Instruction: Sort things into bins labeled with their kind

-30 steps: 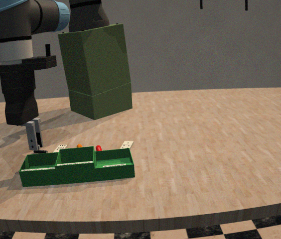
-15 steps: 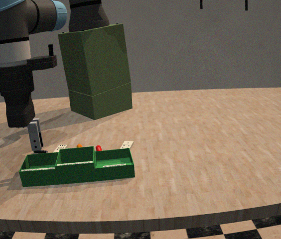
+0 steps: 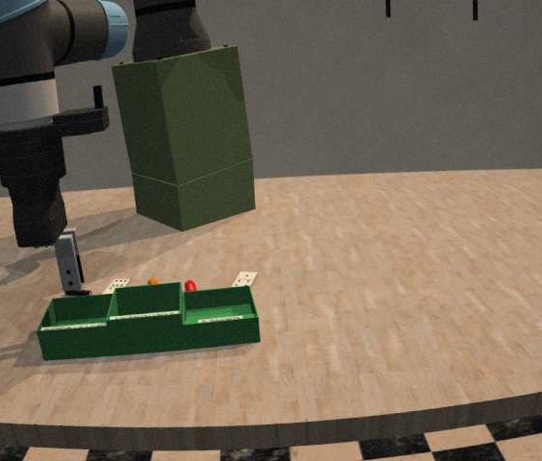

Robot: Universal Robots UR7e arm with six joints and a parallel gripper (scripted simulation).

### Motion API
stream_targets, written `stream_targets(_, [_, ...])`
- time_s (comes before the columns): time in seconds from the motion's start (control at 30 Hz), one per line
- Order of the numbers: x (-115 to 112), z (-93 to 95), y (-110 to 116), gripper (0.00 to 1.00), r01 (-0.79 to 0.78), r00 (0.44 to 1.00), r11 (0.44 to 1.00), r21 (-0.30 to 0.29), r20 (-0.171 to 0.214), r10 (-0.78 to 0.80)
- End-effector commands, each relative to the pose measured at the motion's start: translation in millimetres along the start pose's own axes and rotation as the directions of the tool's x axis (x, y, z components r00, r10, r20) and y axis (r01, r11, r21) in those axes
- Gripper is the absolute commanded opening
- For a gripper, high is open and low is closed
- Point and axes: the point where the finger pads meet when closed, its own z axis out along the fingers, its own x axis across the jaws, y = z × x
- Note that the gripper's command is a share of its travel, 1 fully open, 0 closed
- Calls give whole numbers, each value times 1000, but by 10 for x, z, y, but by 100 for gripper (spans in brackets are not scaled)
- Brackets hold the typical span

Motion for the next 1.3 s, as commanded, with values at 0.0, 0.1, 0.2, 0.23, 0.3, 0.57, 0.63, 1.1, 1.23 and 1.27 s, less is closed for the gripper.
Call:
stream_targets(0.0, [26,20,5,34,2,1000,1000,-1,-3,-2])
stream_targets(0.1, [27,80,8,34,2,1000,1000,-1,-3,-2])
stream_targets(0.2, [27,100,8,34,1,1000,1000,-1,-3,-1])
stream_targets(0.23, [27,120,9,34,1,1000,1000,-1,-3,-1])
stream_targets(0.3, [27,160,10,34,1,1000,1000,-1,-3,-1])
stream_targets(0.57, [25,321,14,34,0,1000,1000,-1,-3,0])
stream_targets(0.63, [25,361,14,34,0,1000,1000,-1,-3,0])
stream_targets(1.1, [27,514,17,34,0,1000,1000,-1,-3,0])
stream_targets(1.23, [33,505,21,34,1,1000,1000,-1,-4,-1])
stream_targets(1.27, [33,505,21,34,1,1000,1000,-1,-4,-1])
